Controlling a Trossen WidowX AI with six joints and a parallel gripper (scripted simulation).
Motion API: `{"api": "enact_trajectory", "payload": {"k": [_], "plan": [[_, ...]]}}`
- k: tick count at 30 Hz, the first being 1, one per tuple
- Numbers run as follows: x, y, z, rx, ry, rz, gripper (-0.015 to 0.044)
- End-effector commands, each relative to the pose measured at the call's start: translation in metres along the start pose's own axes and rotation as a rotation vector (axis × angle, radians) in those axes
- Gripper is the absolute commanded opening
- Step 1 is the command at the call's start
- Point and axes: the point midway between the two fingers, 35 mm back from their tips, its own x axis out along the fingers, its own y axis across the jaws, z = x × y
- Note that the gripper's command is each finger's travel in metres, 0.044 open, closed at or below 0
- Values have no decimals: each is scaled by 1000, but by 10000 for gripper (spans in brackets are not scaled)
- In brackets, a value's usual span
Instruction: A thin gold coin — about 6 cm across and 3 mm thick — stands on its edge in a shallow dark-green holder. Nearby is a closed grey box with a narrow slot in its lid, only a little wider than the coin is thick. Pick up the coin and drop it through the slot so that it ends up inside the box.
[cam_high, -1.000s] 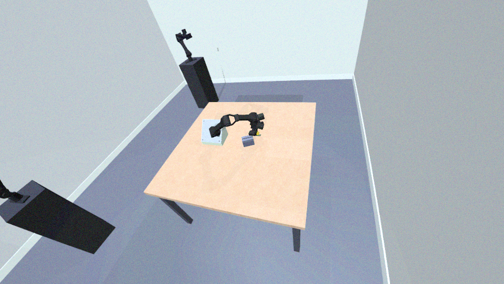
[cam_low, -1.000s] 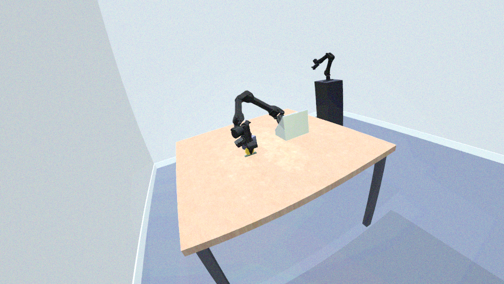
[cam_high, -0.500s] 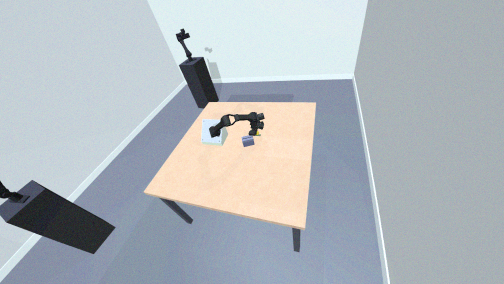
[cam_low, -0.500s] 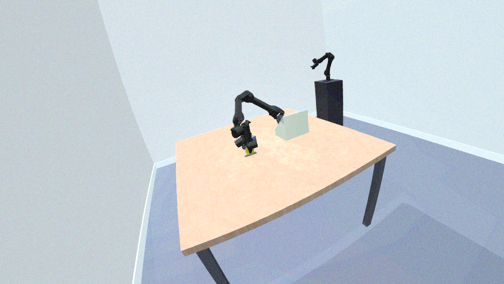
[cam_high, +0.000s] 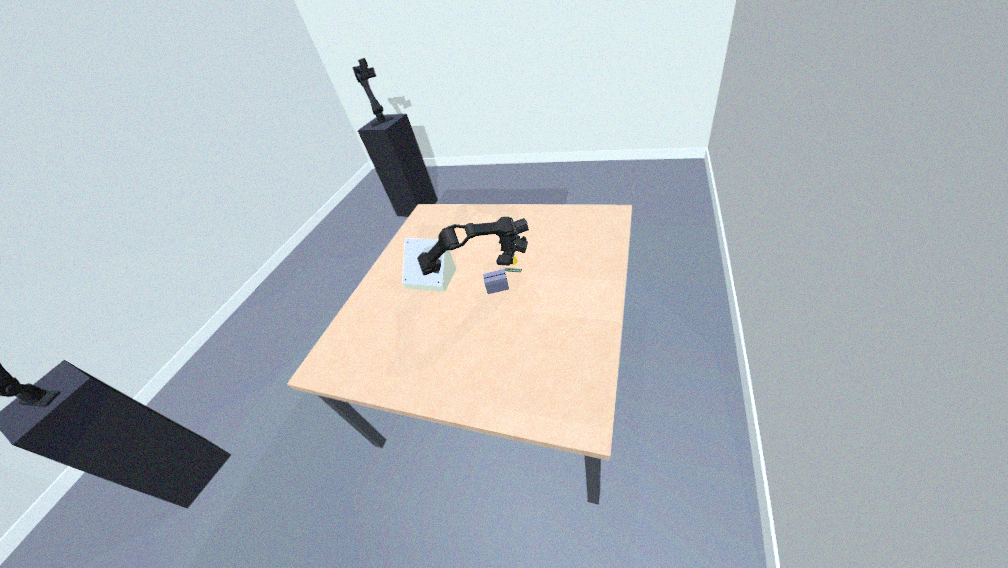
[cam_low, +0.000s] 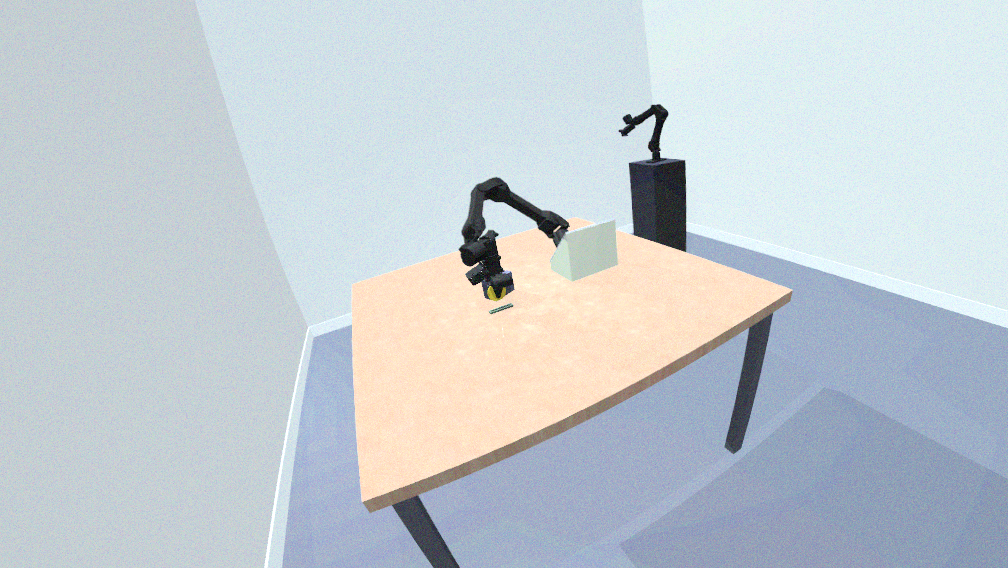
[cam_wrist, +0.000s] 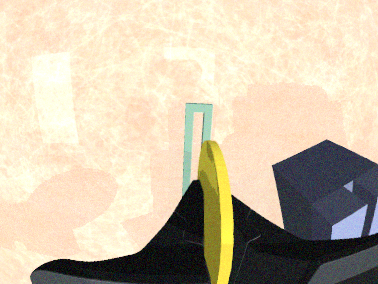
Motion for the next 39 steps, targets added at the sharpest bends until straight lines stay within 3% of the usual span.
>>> {"api": "enact_trajectory", "payload": {"k": [1, 22, 39], "plan": [[-11, 1, 1, 7, -3, 7, 0], [-59, -1, -2, 1, -2, 6, 0], [-59, 1, -1, -430, -3, 5, 0]]}}
